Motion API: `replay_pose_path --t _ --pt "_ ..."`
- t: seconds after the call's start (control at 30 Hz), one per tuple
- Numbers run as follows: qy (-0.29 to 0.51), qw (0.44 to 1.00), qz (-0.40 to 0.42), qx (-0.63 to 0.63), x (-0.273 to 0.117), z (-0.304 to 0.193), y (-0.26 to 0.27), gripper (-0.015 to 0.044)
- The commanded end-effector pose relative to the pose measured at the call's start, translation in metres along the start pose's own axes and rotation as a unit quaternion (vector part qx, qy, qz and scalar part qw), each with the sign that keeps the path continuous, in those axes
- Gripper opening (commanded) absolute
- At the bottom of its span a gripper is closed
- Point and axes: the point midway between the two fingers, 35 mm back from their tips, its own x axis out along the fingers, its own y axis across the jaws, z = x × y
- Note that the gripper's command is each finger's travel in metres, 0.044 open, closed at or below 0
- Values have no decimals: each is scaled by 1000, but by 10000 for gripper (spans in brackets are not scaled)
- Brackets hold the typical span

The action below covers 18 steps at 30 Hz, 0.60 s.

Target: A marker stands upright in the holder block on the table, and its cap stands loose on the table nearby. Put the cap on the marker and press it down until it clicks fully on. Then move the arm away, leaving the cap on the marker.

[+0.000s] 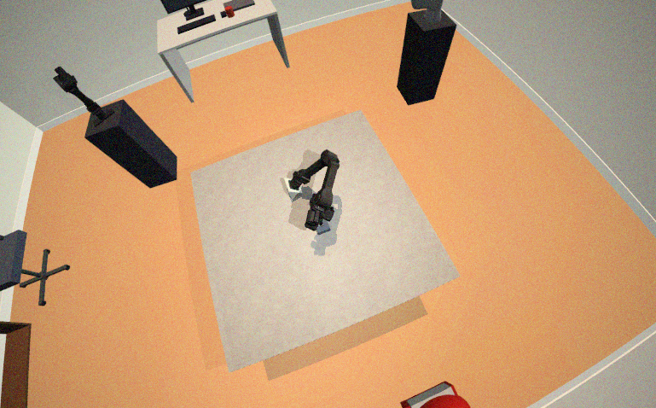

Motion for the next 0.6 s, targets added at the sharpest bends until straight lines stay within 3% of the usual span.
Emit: replay_pose_path --t 0.0,0.57 --pt "-2 1000 2 3 6 0 1 0" --pt "-2 1000 2 3 34 1 1 0"
